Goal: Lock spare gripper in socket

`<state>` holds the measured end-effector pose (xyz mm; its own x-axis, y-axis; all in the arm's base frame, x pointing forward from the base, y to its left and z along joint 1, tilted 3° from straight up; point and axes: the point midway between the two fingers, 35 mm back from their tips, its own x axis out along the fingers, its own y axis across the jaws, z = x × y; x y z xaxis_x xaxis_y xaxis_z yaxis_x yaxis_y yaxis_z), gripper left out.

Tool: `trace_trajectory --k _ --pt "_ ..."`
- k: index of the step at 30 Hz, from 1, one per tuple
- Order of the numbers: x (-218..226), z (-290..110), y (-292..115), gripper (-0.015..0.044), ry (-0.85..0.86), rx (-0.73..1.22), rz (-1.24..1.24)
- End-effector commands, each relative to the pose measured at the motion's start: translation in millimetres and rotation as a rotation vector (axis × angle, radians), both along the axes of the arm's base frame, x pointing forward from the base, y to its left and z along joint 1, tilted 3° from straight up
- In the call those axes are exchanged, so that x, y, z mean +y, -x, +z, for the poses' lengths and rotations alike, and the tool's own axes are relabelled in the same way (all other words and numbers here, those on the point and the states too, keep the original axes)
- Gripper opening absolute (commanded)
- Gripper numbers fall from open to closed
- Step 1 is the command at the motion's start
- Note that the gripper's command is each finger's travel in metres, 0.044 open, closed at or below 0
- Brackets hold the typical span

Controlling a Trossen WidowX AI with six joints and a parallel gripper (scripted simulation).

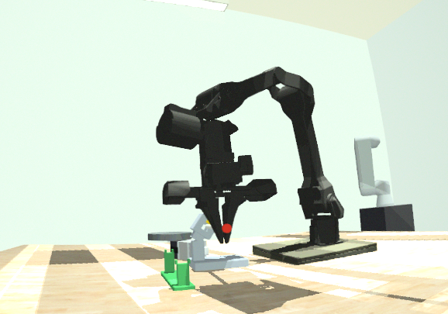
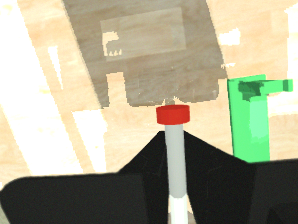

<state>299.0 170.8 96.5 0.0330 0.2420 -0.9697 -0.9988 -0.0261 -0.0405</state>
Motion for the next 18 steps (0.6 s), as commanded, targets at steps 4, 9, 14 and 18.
trace_trajectory --k 4,9,14,18 --pt "5.9 2.4 -0.1 0.0 0.007 0.0 -0.003" --pt "9.9 3.8 -0.1 0.0 0.008 0.001 -0.003" --pt "13.7 5.1 0.1 0.0 0.009 0.002 -0.003" --pt "17.0 6.1 0.3 0.0 0.009 0.003 -0.003"
